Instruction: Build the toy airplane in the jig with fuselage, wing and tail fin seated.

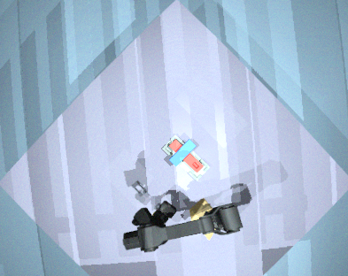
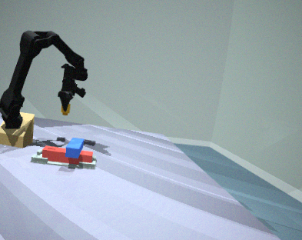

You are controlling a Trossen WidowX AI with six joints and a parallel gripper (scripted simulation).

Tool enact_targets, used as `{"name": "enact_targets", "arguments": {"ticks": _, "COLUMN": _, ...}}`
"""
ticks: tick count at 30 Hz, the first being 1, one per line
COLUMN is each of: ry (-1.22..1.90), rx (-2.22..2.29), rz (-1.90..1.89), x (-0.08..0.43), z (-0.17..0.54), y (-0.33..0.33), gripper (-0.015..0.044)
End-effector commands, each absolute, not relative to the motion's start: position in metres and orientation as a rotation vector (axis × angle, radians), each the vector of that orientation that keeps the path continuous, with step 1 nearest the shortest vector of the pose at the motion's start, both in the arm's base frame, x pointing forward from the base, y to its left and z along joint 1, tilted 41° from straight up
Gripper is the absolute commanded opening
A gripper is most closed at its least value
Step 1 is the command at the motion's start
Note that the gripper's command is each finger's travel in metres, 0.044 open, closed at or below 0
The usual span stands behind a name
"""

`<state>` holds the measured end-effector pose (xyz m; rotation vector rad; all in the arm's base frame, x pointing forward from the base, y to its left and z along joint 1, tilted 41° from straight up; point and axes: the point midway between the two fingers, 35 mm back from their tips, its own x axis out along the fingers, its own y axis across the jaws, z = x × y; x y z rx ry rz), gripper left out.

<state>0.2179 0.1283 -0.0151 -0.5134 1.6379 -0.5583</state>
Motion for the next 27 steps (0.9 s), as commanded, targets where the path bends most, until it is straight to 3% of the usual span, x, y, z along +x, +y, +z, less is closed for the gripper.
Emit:
{"name": "enact_targets", "arguments": {"ticks": 1, "ry": 1.636, "rx": -0.508, "rz": -0.552, "x": 0.224, "z": -0.006, "y": 0.117, "gripper": 0.0000}}
{"name": "enact_targets", "arguments": {"ticks": 27, "ry": 1.627, "rx": -0.476, "rz": -0.528, "x": 0.247, "z": 0.036, "y": 0.048, "gripper": 0.0000}}
